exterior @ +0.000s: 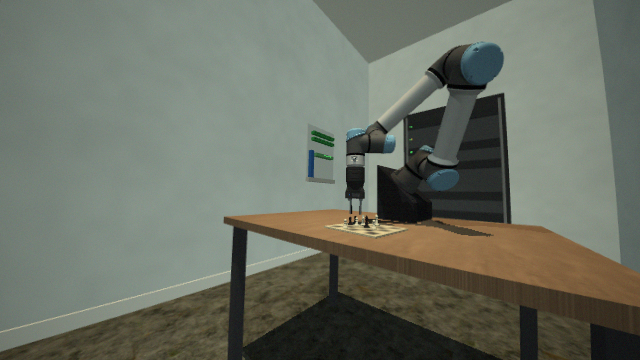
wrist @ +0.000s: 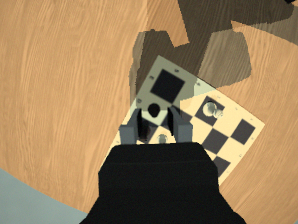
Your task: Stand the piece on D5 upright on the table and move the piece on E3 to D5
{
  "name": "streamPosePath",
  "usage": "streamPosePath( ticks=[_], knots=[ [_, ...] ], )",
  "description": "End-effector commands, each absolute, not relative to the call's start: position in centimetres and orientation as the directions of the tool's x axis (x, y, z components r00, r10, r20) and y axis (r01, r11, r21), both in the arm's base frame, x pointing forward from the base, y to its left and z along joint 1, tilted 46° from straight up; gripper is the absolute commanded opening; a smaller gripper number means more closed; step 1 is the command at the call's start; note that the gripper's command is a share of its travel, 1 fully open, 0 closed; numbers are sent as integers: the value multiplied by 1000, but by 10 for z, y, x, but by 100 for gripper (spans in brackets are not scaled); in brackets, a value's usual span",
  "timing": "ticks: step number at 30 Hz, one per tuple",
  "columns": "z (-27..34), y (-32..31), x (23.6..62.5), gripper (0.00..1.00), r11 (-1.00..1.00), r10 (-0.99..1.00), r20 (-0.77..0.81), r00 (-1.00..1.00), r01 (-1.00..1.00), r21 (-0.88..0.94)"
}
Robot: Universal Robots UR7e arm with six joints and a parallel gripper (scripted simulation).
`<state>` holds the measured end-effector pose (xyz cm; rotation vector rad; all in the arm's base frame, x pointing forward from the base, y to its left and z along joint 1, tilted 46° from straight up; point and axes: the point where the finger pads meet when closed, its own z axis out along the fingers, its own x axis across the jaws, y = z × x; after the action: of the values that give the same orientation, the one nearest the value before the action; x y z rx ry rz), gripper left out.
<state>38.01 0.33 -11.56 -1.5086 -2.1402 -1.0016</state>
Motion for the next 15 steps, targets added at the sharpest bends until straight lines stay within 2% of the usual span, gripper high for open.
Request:
streamPosePath(
  ticks=[1, 15],
  knots=[
    [-116, 3, 380, 68, 189, 681, 626, -381, 917, 352],
    [-117, 4, 381, 68, 189, 681, 626, -381, 917, 352]
  ],
)
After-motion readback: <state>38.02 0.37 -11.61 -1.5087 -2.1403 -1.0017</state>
